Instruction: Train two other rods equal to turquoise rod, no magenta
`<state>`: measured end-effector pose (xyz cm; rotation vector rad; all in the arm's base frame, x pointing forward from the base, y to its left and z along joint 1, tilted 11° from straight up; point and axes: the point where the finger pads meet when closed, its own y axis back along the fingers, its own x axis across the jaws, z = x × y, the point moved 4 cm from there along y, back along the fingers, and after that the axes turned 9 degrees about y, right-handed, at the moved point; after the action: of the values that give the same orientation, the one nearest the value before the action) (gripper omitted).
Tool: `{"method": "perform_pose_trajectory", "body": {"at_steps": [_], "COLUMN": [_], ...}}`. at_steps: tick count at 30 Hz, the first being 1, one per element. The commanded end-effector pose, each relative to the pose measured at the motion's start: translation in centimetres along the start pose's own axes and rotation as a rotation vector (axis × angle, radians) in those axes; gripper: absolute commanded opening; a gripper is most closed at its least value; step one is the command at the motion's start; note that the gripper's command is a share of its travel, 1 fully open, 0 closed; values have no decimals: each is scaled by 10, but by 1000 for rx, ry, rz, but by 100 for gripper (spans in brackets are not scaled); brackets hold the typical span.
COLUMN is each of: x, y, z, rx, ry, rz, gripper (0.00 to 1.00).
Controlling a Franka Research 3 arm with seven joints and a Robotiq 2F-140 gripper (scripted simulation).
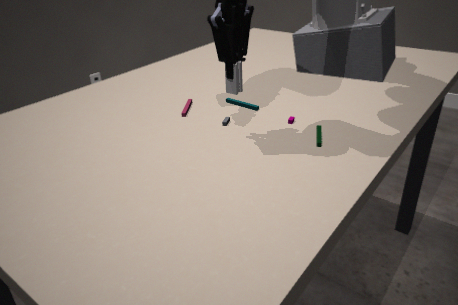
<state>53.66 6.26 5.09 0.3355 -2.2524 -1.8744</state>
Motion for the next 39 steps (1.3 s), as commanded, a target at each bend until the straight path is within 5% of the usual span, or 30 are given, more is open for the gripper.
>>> {"method": "perform_pose_trajectory", "body": {"at_steps": [1, 6, 39], "x": [4, 11, 33], "y": [-1, -2, -2], "z": [-11, -1, 24], "rx": [6, 7, 8], "ry": [-32, -206, -735], "rz": [7, 8, 5], "gripper": [3, 3, 3]}}
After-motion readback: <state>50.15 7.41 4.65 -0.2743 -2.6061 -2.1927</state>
